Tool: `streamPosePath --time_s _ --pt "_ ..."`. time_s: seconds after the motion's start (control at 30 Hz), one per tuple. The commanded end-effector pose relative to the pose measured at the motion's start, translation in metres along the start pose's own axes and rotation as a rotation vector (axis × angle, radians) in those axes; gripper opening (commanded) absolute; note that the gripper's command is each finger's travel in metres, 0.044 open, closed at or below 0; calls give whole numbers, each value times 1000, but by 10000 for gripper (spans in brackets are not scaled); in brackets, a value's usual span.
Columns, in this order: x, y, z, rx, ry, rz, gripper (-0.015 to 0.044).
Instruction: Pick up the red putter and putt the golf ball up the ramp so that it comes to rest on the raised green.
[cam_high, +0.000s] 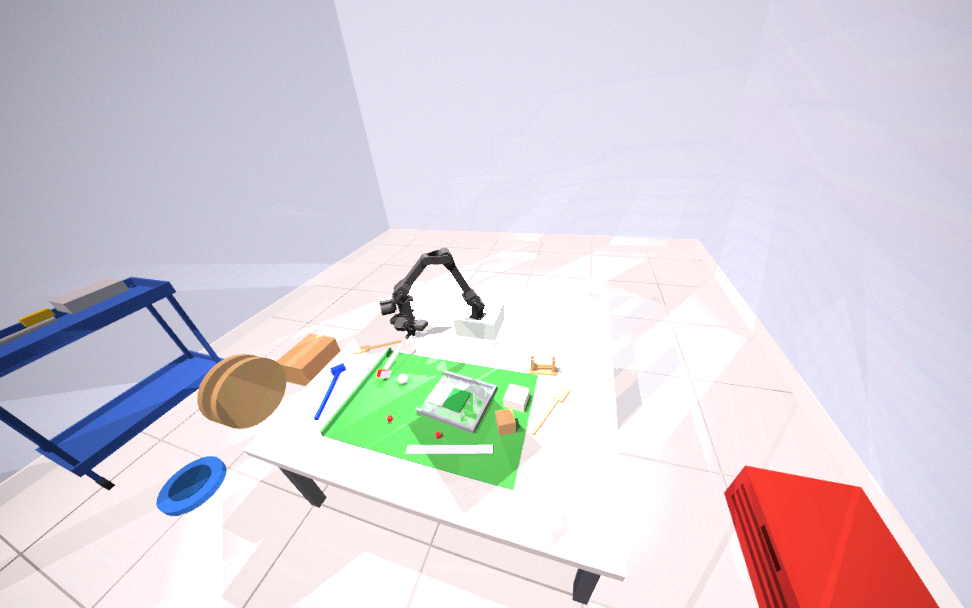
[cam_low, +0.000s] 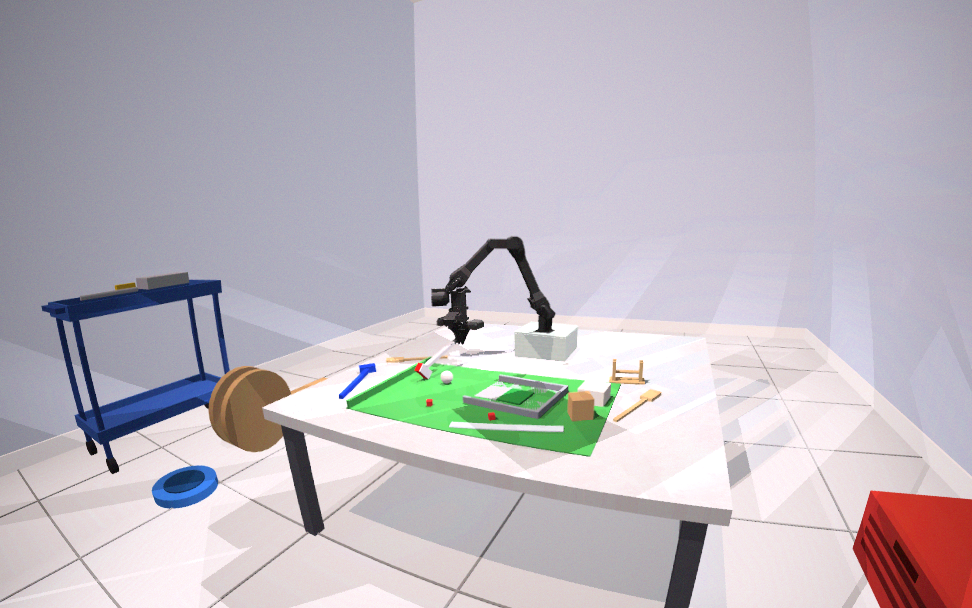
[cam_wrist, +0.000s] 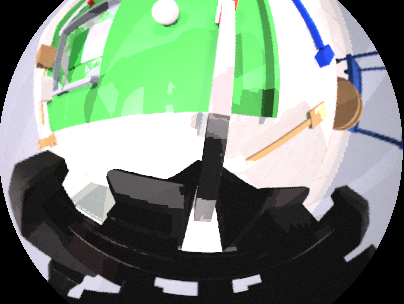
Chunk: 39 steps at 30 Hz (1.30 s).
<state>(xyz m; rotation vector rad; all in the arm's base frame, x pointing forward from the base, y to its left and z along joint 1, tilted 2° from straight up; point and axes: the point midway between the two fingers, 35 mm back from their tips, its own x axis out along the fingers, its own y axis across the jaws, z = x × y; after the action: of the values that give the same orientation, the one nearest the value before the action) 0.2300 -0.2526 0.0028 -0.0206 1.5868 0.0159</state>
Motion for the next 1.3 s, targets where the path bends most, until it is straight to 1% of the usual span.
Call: streamPosePath --time_s 0.0,0.1,0.27,0.37,0.43,0.67,0.97,1.13,1.17,1.27 --pt "0 0 0 0 0 0 0" --pt "-1 10 2 0 0 0 0" --pt "-3 78 10 1 -3 4 0" --pt "-2 118 7 1 -4 6 0" --pt "-1 135 3 1 -4 7 0" --pt "-7 136 3 1 -4 7 0" --pt "-60 136 2 1 -5 7 0" --pt "-61 136 2 1 -5 7 0" --pt "-52 137 1 -2 6 14 0" --pt "-52 137 1 -2 6 14 0"
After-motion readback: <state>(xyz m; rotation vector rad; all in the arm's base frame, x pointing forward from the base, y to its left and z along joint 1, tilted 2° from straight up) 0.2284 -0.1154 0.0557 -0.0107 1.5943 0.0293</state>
